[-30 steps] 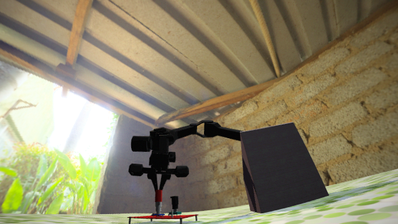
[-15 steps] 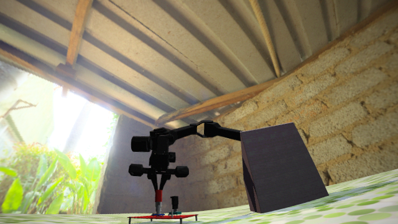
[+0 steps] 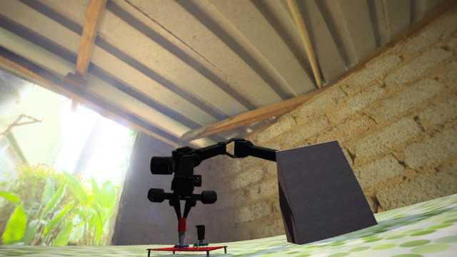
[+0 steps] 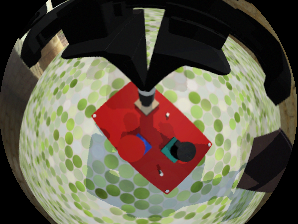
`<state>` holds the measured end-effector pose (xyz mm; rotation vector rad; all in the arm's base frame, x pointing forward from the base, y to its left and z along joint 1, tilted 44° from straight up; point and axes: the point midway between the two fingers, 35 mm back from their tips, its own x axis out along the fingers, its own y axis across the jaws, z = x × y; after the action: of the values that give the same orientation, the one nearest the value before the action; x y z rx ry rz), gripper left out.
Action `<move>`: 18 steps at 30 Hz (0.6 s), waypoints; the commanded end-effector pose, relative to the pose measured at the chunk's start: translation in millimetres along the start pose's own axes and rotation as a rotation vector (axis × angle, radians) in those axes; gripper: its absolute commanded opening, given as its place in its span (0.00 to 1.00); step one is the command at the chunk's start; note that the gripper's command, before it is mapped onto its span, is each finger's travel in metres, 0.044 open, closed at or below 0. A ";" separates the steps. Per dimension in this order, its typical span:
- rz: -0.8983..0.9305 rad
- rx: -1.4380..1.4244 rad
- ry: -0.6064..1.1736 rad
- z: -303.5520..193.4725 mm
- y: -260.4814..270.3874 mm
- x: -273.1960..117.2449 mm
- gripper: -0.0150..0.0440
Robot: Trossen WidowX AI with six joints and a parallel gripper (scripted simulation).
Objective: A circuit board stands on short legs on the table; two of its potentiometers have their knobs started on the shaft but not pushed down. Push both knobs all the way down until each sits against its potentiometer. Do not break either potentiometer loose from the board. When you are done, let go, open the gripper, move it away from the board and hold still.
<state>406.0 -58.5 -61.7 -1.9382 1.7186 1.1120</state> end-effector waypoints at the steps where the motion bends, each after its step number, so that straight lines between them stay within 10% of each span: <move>1: 0.004 0.006 -0.001 -1.0 0.7 5.2 0.25; 18: 0.004 0.006 -0.002 -0.9 0.3 -10.3 0.25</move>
<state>404.0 -56.5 -57.9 -1.9315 1.7303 1.1163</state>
